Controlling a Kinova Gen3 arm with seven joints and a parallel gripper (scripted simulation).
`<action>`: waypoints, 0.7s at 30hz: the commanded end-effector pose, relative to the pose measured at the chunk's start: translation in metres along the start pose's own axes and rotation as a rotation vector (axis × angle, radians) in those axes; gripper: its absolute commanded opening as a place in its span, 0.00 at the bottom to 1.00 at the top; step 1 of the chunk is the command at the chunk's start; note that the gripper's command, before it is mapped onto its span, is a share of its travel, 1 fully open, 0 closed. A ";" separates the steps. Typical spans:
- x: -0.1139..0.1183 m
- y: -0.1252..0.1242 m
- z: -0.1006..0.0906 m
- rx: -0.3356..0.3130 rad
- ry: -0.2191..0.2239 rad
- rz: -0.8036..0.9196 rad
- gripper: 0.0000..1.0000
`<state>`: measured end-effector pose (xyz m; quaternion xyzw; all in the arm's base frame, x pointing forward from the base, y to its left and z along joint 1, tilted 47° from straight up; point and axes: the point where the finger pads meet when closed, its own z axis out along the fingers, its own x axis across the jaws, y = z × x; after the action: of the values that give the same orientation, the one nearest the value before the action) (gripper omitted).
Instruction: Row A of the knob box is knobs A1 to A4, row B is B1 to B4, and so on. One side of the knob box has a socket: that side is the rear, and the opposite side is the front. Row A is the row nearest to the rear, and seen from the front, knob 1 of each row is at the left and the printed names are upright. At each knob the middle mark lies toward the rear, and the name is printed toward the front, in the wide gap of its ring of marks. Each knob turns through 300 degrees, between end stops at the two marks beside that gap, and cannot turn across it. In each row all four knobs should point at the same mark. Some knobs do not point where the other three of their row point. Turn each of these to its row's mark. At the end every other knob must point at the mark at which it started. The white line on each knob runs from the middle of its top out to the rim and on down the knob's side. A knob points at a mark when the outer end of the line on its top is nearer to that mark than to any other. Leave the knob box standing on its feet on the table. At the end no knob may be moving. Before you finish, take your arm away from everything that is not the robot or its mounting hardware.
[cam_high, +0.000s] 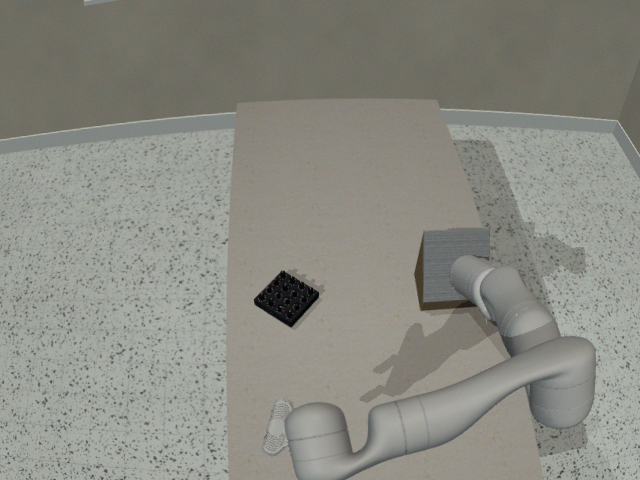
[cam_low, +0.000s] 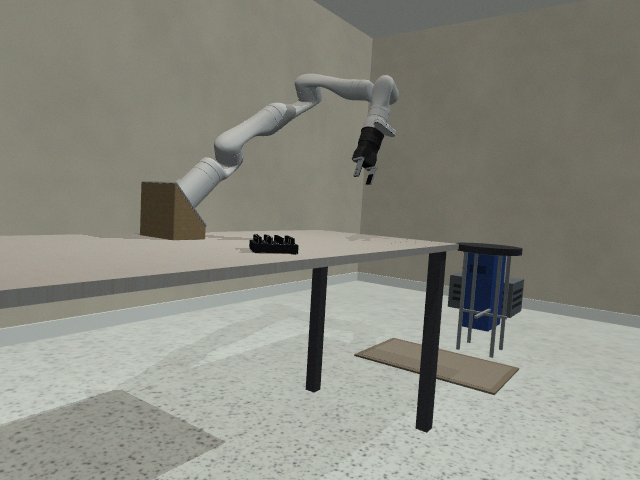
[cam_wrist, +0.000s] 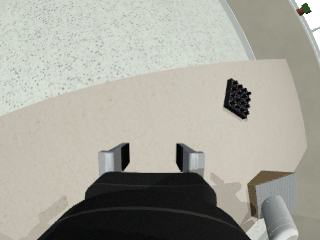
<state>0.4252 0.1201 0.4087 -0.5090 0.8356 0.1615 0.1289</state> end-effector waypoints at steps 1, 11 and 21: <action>0.019 -0.018 0.029 -0.051 0.024 0.039 1.00; 0.059 -0.044 0.091 -0.182 -0.021 0.060 1.00; 0.108 -0.068 0.150 -0.274 -0.114 0.108 1.00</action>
<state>0.4466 0.0817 0.2498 -0.4901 0.8131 0.2945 0.1093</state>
